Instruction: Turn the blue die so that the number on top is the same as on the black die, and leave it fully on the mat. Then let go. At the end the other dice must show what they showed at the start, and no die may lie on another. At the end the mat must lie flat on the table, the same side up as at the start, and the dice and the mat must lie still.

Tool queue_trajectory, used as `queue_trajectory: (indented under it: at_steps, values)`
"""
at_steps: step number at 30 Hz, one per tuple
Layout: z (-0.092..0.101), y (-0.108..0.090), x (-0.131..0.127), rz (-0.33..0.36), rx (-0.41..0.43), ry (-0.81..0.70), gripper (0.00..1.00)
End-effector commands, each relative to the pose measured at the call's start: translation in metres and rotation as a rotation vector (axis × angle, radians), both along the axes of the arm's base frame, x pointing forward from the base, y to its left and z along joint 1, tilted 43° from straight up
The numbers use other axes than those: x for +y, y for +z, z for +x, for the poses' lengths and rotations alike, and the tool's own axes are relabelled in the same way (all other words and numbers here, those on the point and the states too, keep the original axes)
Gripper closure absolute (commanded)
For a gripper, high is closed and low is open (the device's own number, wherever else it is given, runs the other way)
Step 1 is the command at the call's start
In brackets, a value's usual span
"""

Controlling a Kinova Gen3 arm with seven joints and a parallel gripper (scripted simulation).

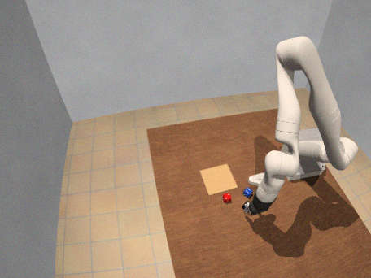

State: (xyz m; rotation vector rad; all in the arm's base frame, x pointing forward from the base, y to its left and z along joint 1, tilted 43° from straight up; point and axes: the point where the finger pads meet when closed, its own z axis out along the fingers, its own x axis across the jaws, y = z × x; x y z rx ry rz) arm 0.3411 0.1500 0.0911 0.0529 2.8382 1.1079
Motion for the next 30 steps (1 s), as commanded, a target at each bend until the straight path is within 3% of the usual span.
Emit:
queue_trajectory:
  at_steps: [1, 17, 30]
  values:
    - [0.000, 0.000, 0.000, 0.000, -0.001, -0.001, 0.00]
    - [0.000, 0.003, -0.003, 0.000, -0.001, -0.001, 0.00]
    - [-0.004, 0.034, -0.031, 0.000, -0.001, -0.001, 0.00]
